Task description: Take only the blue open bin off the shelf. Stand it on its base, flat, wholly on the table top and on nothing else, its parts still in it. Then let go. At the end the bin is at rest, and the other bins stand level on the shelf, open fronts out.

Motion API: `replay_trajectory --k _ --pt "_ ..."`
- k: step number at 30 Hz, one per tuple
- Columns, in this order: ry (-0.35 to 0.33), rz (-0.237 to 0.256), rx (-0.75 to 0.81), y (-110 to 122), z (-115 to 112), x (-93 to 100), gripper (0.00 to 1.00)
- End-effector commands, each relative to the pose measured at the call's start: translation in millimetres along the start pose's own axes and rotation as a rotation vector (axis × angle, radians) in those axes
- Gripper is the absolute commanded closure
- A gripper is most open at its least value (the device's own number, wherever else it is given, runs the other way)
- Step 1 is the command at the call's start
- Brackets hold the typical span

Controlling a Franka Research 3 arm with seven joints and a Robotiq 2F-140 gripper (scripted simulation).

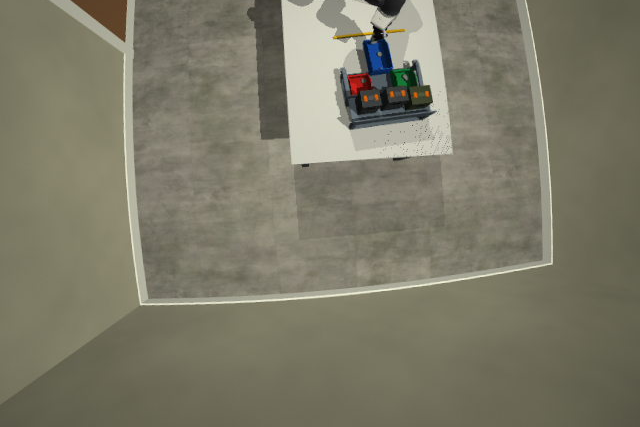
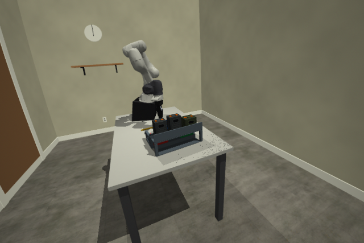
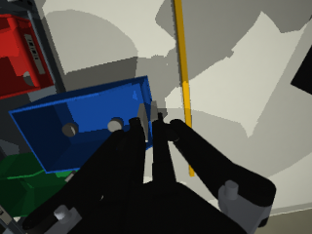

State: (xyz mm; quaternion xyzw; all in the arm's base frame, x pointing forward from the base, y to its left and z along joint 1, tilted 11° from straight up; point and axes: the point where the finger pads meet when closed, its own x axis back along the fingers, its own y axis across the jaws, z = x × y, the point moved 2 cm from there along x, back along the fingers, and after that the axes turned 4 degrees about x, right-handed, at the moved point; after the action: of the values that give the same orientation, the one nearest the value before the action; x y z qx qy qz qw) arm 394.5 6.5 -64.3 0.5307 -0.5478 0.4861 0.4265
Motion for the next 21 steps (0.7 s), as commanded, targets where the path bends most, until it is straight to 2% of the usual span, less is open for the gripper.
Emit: replay_trajectory --k 1,21 --pt "-0.003 0.02 -0.031 0 -2 2.1 1.0" --pt "-0.003 0.02 -0.031 11 -2 1.7 1.0"
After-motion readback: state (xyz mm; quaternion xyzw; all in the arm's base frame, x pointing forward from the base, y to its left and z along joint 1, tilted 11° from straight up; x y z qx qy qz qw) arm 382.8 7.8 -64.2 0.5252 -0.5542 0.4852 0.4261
